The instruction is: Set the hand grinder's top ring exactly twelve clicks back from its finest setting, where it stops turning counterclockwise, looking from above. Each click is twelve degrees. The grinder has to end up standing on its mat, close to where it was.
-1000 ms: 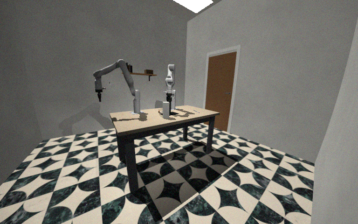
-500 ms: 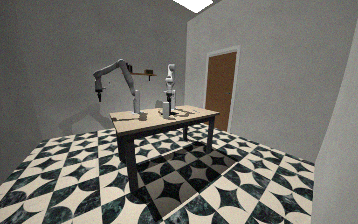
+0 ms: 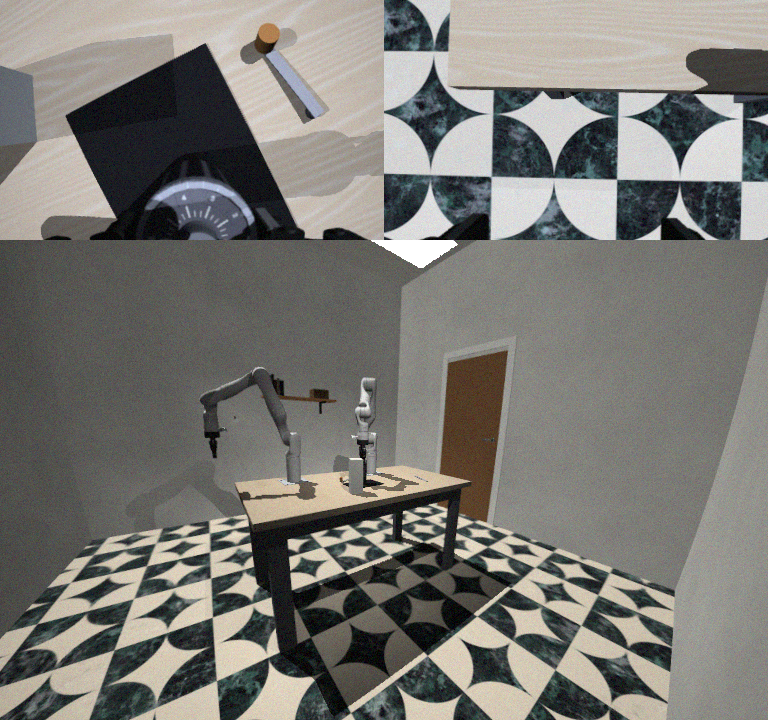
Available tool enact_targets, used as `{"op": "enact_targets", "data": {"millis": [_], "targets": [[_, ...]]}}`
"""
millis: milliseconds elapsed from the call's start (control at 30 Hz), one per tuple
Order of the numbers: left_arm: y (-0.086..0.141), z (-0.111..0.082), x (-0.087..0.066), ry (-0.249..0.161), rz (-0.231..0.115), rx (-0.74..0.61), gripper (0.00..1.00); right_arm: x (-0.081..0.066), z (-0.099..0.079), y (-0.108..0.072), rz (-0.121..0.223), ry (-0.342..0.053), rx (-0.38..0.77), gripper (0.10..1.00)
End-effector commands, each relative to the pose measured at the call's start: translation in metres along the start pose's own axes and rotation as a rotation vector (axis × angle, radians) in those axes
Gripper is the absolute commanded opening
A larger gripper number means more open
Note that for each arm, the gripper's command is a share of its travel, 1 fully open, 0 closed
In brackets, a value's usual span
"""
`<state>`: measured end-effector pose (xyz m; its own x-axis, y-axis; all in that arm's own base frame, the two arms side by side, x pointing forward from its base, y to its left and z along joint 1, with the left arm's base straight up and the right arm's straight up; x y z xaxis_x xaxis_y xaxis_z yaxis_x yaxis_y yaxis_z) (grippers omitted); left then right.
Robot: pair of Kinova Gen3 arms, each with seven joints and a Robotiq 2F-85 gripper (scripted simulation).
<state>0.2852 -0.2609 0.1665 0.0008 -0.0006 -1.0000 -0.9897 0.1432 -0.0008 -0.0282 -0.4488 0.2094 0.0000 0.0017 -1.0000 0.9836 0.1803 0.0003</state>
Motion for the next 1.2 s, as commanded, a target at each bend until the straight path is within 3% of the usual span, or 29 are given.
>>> {"op": "enact_targets", "data": {"millis": [0, 1167], "targets": [[-0.0003, -0.0001, -0.0002, 0.001, -0.001, 0.012, 0.661, -0.0006, 0.0003, -0.0002, 0.000, -0.002, 0.000, 1.000], [-0.0003, -0.0001, -0.0002, 0.001, -0.001, 0.067, 0.661, -0.0006, 0.0003, -0.0002, 0.000, -0.002, 0.000, 1.000]]}}
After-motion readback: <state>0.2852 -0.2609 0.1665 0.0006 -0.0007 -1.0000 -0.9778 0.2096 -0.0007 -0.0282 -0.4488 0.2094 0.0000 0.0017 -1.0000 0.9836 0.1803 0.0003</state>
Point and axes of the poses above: on each arm, the point where the finger pads meet when closed, its own x axis out along the fingers, its own y axis across the jaws, z = x × y, the point moved 1 cm from there along -x, back along the fingers, and after that the axes turned 14 degrees about -x, right-handed, at the moved point
